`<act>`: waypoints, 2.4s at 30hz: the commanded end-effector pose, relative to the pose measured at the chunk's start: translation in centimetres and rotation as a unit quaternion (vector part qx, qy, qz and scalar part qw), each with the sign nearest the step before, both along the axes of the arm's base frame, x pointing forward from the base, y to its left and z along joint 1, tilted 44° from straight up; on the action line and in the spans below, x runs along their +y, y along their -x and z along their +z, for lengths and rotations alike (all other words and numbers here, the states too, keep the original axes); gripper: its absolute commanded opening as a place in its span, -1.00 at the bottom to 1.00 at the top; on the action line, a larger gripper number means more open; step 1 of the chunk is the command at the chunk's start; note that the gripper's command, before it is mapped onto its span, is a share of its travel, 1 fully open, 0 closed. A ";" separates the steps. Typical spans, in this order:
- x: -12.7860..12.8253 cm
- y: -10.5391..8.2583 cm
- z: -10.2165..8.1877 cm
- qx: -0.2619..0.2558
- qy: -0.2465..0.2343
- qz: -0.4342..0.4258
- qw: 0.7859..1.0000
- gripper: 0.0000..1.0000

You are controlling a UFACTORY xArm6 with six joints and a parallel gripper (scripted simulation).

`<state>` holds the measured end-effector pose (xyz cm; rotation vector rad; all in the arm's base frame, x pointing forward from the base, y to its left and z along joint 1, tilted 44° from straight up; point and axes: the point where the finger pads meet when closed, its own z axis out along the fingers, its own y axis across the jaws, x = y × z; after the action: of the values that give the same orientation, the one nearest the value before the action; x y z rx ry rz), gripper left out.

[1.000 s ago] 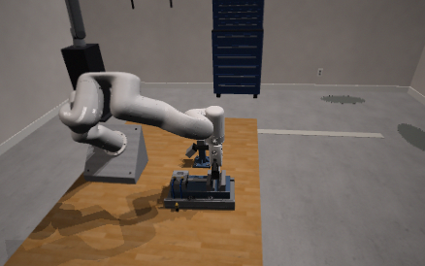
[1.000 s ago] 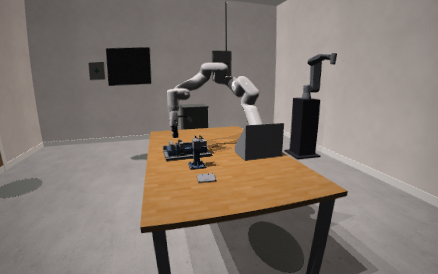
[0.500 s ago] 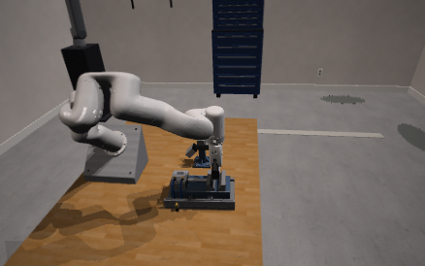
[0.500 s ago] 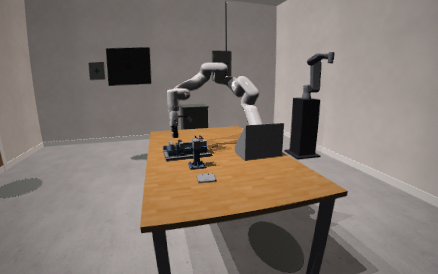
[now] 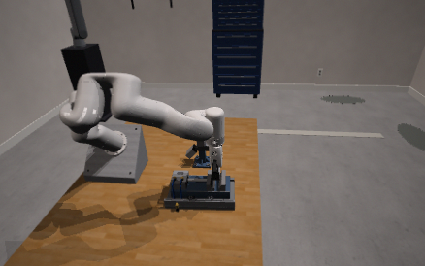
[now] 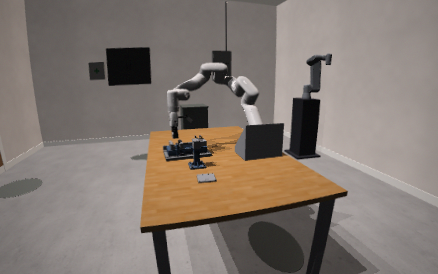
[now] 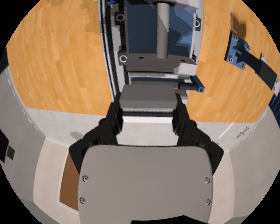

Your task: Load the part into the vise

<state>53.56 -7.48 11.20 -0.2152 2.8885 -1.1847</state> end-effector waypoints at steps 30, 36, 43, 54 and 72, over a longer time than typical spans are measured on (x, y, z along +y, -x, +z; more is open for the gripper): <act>-1.2 -0.3 -1.2 -0.002 0.000 0.001 1.000 -1.00; -1.2 -0.3 -1.2 -0.002 0.000 0.001 1.000 -1.00; -1.3 -0.3 -1.3 -0.002 0.000 0.001 1.000 -1.00; -1.3 -0.3 -1.3 -0.002 0.000 0.001 1.000 -1.00; -1.3 -0.3 -1.3 -0.002 0.000 0.001 1.000 -1.00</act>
<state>53.71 -8.88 9.77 -0.2153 2.8886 -1.1846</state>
